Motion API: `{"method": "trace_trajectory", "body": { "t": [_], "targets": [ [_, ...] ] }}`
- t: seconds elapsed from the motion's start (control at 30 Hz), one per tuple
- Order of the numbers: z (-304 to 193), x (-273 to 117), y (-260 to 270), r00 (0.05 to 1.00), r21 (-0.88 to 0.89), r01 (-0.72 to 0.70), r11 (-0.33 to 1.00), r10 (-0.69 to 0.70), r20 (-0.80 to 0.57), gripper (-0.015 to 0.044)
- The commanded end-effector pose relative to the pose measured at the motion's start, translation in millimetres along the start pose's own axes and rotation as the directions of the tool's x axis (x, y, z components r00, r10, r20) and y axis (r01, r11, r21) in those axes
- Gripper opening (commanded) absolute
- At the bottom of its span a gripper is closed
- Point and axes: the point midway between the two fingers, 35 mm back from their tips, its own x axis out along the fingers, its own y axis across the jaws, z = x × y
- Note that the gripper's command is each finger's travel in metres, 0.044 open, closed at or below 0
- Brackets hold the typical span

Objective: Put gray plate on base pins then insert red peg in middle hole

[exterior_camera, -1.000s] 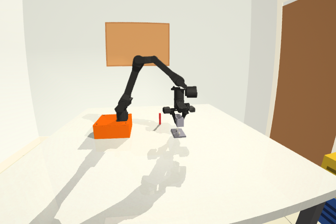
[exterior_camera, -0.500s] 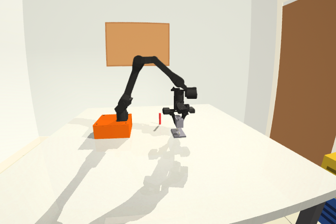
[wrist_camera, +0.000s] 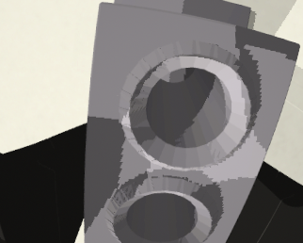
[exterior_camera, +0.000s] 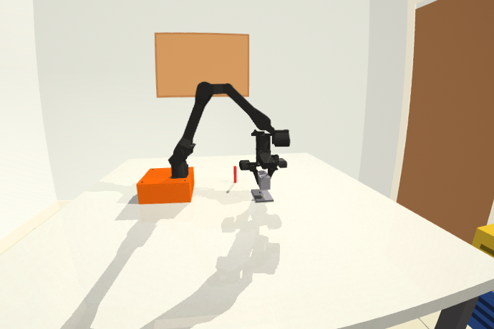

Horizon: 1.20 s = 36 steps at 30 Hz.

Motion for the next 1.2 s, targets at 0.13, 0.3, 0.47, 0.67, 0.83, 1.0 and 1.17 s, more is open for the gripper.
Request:
{"method": "trace_trajectory", "body": {
  "t": [0.13,0.3,0.47,0.67,0.83,1.0,1.17],
  "targets": [
    [0,10,-3,1.000,-0.006,0.013,1.000,-0.013,-0.001,0.0000],
    [0,17,-3,1.000,-0.006,0.013,1.000,-0.013,-0.001,0.0000],
    [0,25,-3,1.000,-0.006,0.013,1.000,-0.013,-0.001,0.0000],
    [0,33,-3,1.000,-0.006,0.013,1.000,-0.013,-0.001,0.0000],
    [0,29,-1,1.000,0.000,0.006,1.000,-0.006,-0.001,0.0000],
    [0,29,-1,1.000,0.000,0.006,1.000,-0.006,-0.001,0.0026],
    [0,29,-1,1.000,0.000,0.006,1.000,-0.006,-0.001,0.0158]
  ]
}}
